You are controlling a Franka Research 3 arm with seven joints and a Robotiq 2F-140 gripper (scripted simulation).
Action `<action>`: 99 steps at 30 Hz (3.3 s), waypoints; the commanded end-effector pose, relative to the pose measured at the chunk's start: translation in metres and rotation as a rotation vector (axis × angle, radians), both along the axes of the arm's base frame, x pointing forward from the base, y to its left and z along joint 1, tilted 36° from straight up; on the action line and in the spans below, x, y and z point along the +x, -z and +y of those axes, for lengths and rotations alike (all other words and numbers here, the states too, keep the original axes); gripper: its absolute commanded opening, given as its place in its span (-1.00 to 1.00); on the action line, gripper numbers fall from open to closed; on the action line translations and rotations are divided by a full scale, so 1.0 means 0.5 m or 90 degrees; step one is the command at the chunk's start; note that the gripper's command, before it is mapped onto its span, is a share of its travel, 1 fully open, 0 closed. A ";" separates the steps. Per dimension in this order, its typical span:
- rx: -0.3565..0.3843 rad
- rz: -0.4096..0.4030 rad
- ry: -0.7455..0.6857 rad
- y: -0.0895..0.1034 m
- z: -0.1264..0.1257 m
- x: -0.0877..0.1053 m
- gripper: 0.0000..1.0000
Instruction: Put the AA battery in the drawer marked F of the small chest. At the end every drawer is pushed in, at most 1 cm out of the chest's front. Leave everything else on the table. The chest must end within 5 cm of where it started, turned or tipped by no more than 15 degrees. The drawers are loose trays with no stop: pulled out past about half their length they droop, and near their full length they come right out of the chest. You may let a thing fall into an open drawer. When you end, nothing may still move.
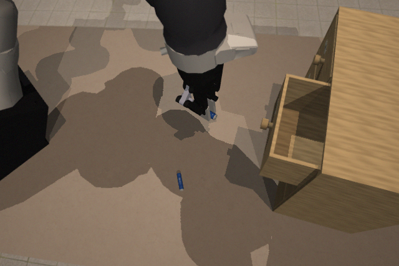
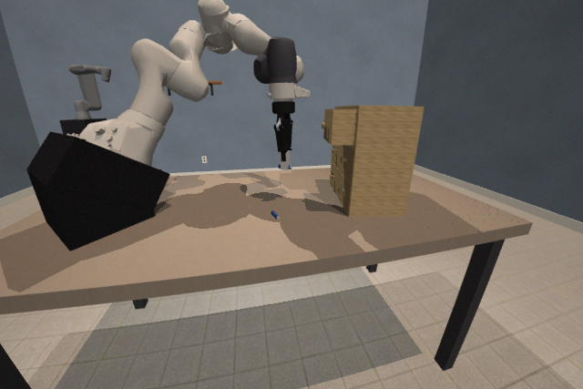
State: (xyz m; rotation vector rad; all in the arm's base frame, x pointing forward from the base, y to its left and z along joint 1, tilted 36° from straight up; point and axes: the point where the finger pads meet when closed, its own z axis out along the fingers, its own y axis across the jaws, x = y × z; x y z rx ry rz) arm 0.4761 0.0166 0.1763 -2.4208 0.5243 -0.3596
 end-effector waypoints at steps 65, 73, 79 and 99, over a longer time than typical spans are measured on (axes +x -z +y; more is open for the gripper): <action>-0.066 -0.046 -0.086 0.035 -0.033 0.002 -0.89; -0.080 -0.055 -0.104 0.044 -0.041 0.002 -0.89; -0.080 -0.055 -0.104 0.044 -0.041 0.002 -0.89; -0.100 -0.068 -0.132 0.057 -0.052 0.002 -0.89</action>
